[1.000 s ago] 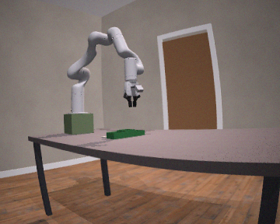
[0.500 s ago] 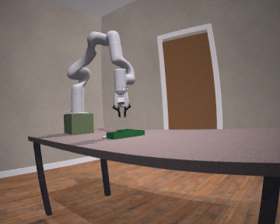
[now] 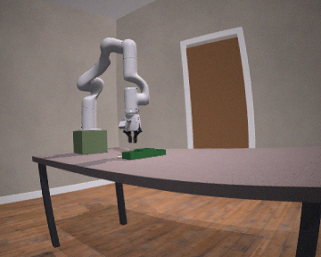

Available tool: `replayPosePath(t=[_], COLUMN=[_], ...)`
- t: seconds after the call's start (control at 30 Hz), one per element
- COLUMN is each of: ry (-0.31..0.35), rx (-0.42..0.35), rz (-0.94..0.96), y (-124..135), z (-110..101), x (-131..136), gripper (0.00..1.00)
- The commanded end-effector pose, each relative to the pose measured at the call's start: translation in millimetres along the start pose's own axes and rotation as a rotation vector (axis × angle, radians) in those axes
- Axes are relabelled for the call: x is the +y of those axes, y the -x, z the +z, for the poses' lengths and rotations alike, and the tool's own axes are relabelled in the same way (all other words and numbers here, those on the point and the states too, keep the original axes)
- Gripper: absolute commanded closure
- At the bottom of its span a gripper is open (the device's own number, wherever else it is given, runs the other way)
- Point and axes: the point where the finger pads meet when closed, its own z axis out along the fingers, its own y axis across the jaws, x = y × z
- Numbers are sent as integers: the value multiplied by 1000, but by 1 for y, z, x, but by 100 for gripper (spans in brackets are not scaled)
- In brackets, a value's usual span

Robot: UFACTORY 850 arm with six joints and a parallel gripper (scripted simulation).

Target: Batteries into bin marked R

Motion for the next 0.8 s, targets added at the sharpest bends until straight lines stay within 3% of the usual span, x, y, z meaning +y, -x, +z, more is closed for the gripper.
replayPosePath(t=[0.0,0.77], ry=[-7,-17], rx=[-1,-14], rz=[157,921], y=[0,0], z=[0,0], x=[0,0], gripper=[72,72])
